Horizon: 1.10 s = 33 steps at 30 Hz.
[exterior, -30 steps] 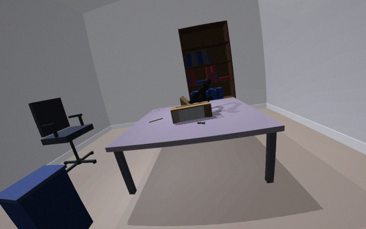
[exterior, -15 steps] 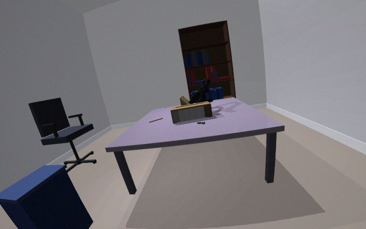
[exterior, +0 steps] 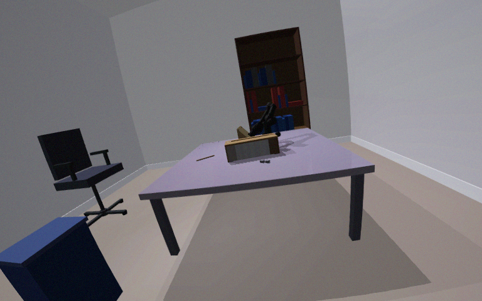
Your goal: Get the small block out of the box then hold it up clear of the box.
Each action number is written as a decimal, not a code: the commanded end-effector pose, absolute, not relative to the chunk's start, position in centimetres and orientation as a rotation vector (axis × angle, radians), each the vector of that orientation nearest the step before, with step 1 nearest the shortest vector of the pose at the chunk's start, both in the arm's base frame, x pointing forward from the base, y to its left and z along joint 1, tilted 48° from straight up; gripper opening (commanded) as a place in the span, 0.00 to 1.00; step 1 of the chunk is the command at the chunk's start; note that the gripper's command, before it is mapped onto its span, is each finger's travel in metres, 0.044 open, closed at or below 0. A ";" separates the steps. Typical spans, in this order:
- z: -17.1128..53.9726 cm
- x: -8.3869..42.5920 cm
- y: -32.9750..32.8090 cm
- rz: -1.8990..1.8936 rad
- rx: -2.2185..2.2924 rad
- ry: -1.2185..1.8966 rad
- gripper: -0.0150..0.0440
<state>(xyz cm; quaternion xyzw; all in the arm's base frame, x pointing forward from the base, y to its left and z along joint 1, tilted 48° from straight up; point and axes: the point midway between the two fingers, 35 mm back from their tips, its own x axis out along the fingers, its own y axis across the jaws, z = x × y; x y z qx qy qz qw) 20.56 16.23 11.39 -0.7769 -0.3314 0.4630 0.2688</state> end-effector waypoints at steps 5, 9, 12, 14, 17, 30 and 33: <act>10.6 20.4 16.8 1.252 -2.089 -0.882 0.69; 10.6 20.4 16.8 1.252 -2.089 -0.882 0.51; 10.6 20.4 16.8 1.252 -2.089 -0.882 0.38; 10.6 20.4 16.8 1.252 -2.089 -0.882 0.36; 10.8 20.8 16.7 1.240 -2.067 -0.860 0.25; 13.0 21.1 13.9 1.257 -2.085 -0.870 0.25; 13.8 20.9 13.1 1.258 -2.089 -0.877 0.25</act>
